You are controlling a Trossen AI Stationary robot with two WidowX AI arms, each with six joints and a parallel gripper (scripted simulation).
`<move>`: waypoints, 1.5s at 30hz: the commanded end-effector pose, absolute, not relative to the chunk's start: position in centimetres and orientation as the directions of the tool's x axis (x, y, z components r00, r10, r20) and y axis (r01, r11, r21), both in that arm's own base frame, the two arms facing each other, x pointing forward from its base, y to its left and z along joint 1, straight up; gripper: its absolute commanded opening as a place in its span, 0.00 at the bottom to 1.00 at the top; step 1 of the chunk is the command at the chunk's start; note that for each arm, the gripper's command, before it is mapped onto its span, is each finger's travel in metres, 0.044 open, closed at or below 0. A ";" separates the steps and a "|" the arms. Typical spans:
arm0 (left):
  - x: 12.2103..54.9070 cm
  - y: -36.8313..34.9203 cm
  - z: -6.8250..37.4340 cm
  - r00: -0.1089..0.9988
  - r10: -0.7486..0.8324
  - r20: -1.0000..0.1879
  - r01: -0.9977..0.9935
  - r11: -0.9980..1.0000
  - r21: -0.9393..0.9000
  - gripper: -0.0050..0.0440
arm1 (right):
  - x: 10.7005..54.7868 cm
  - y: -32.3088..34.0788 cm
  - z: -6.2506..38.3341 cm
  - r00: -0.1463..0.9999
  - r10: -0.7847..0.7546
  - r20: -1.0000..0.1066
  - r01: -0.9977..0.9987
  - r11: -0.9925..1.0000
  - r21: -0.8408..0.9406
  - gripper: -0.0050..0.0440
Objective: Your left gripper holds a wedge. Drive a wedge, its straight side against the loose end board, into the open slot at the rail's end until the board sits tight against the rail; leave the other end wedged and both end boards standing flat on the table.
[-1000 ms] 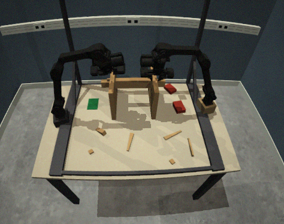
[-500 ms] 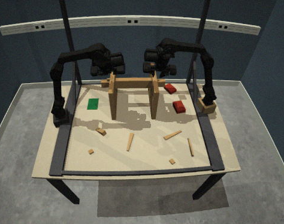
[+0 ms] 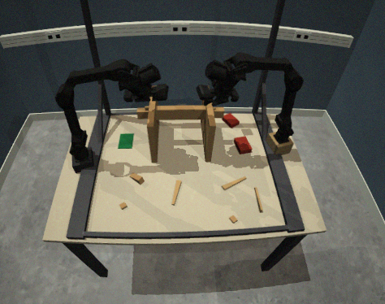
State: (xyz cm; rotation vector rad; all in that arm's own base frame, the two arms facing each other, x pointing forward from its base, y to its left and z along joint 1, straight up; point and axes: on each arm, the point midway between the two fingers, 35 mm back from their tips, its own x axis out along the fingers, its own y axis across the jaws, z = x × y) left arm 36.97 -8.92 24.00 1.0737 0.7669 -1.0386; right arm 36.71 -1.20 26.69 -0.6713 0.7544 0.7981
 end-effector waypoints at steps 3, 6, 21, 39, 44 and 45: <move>37.2 -7.4 25.7 0.532 -0.260 -0.806 0.832 0.335 0.441 0.49 | 36.5 -0.8 27.9 0.615 0.290 -0.733 -0.700 0.629 -0.339 0.48; 37.4 -6.8 26.5 0.625 -0.242 -0.742 0.749 0.454 0.482 0.49 | 36.7 -0.7 28.3 0.688 0.247 -0.683 -0.620 0.690 -0.375 0.48; 36.6 -3.8 29.2 0.875 -0.153 -0.460 0.381 0.804 0.457 0.49 | 36.0 -0.3 30.0 0.892 0.126 -0.433 -0.307 0.873 -0.378 0.48; 32.6 -0.5 32.6 1.000 -0.020 -0.023 0.022 0.994 0.105 0.49 | 32.4 0.1 32.9 1.000 0.016 -0.016 -0.017 0.995 -0.095 0.48; 31.6 0.0 32.9 0.999 0.004 0.052 -0.006 1.000 0.022 0.49 | 31.5 0.0 33.1 0.998 -0.002 0.056 0.003 1.000 -0.020 0.48; 31.5 0.1 33.0 0.998 0.008 0.063 -0.008 1.000 0.011 0.49 | 31.4 0.0 33.2 0.998 -0.004 0.066 0.005 1.000 -0.010 0.48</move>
